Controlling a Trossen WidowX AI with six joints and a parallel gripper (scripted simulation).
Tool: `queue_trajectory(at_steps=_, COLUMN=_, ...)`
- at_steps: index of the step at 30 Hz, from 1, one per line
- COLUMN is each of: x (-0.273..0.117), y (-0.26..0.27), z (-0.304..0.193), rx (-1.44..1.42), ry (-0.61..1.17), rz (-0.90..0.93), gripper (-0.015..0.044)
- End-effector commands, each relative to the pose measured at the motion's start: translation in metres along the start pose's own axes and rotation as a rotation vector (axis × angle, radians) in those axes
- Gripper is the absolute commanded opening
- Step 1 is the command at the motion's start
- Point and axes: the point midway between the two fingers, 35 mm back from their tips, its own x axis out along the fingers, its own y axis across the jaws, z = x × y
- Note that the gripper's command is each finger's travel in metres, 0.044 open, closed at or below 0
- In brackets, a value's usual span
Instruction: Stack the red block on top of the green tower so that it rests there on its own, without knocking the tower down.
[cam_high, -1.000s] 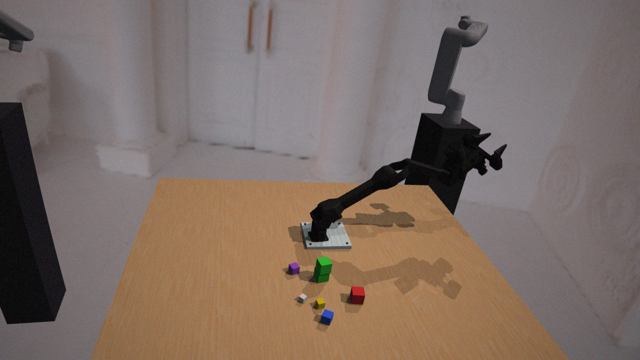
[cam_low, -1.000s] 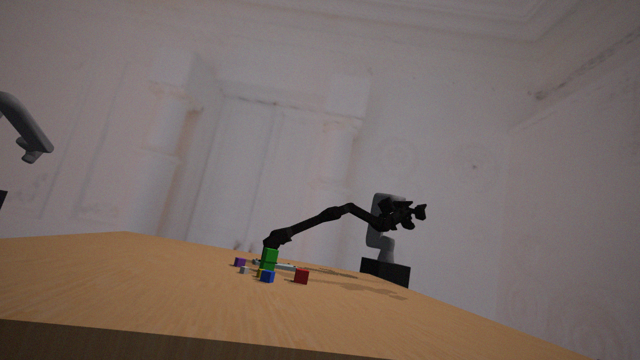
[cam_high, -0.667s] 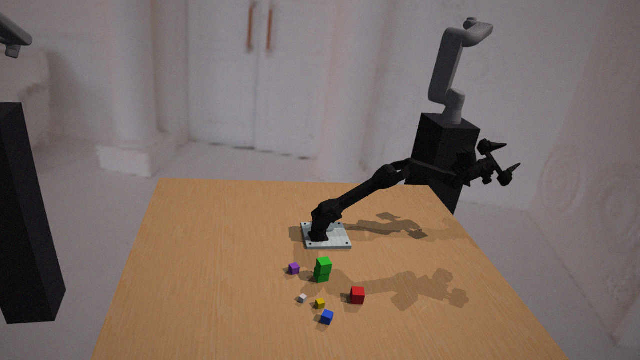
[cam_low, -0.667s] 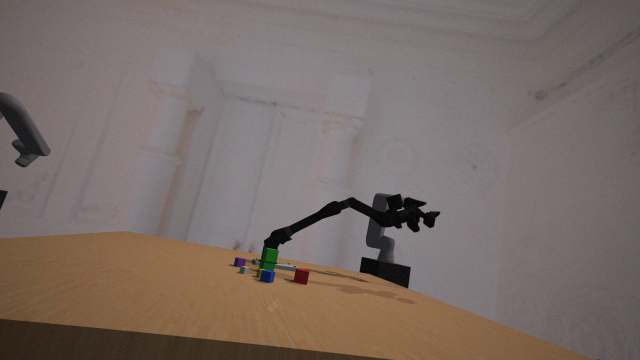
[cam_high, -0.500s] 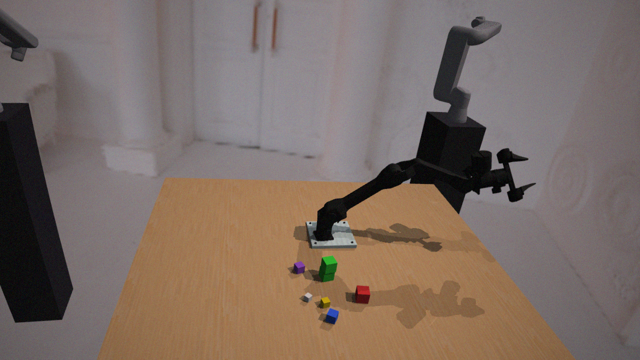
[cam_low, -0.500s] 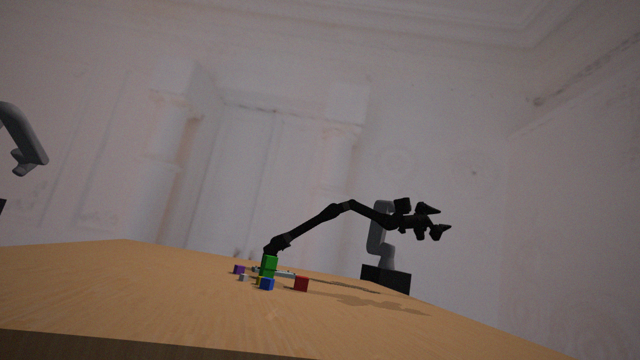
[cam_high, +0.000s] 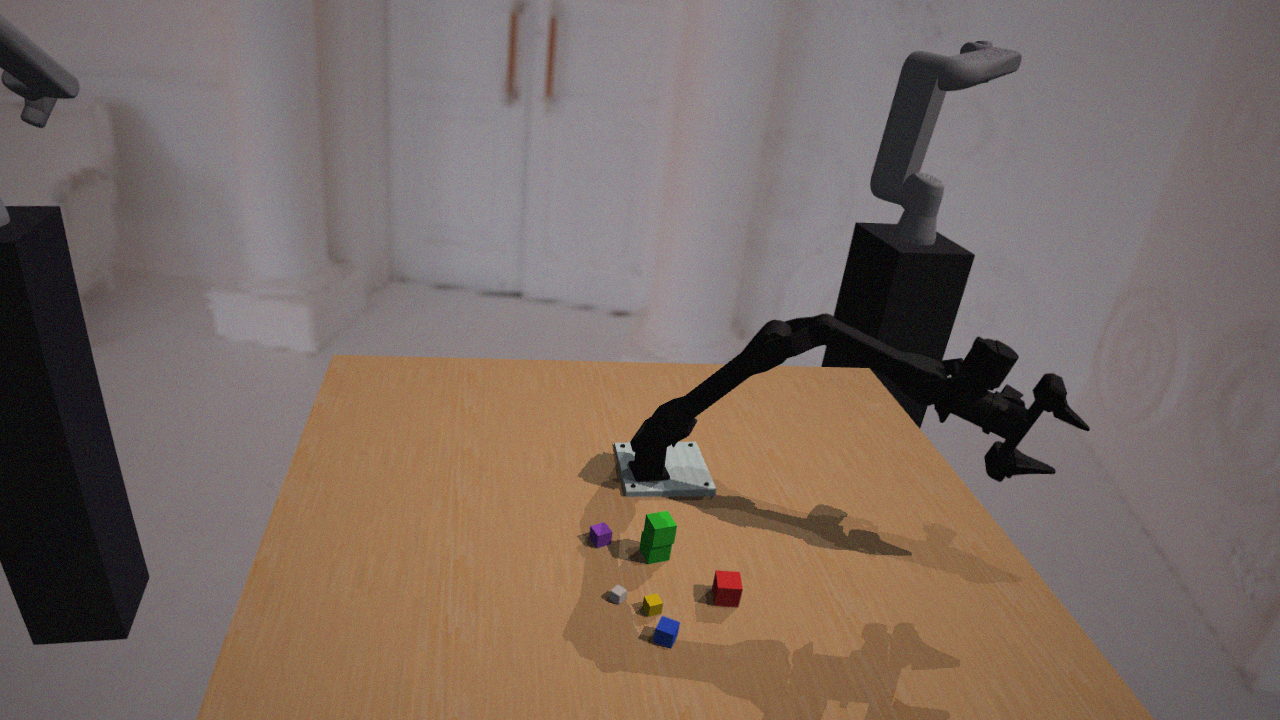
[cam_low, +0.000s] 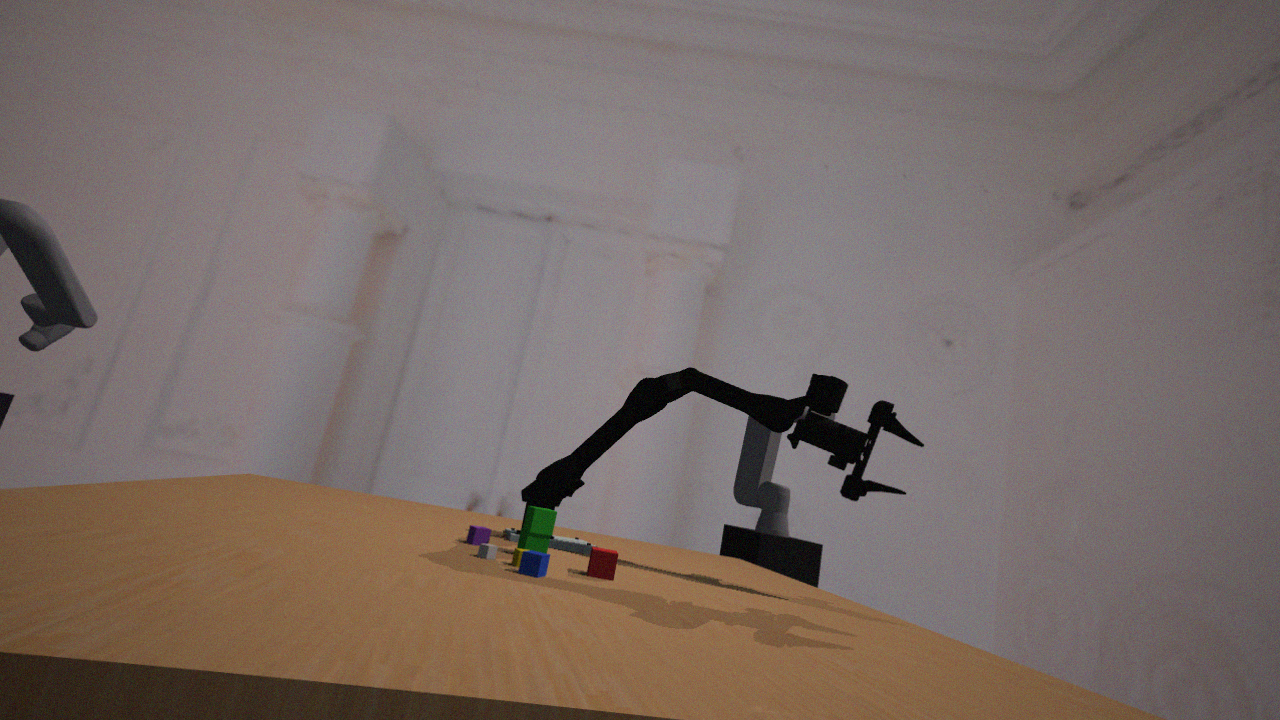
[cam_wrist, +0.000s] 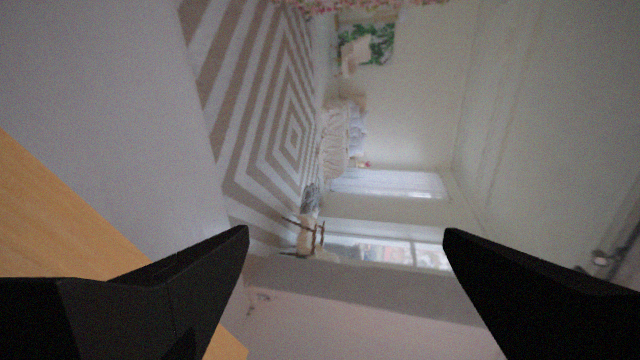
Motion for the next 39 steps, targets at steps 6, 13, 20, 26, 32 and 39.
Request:
queue_trajectory(at_steps=6, x=-0.042, y=0.055, z=-0.110, rx=0.474, ry=0.248, rz=0.239, gripper=0.0440)
queue_trajectory(at_steps=13, x=-0.107, y=0.102, z=-0.190, rx=0.903, ry=0.530, rz=0.364, gripper=0.0440)
queue_trajectory(at_steps=20, x=-0.193, y=0.148, z=-0.247, rx=1.341, ry=0.875, rz=0.413, gripper=0.0440)
queue_trajectory(at_steps=26, x=-0.276, y=0.182, z=-0.271, rx=1.705, ry=1.208, rz=0.389, gripper=0.0440)
queue_trajectory(at_steps=32, x=-0.353, y=0.207, z=-0.271, rx=2.027, ry=1.558, rz=0.308, gripper=0.0440)
queue_trajectory(at_steps=39, x=-0.399, y=0.219, z=-0.259, rx=2.215, ry=1.809, rz=0.222, gripper=0.0440)
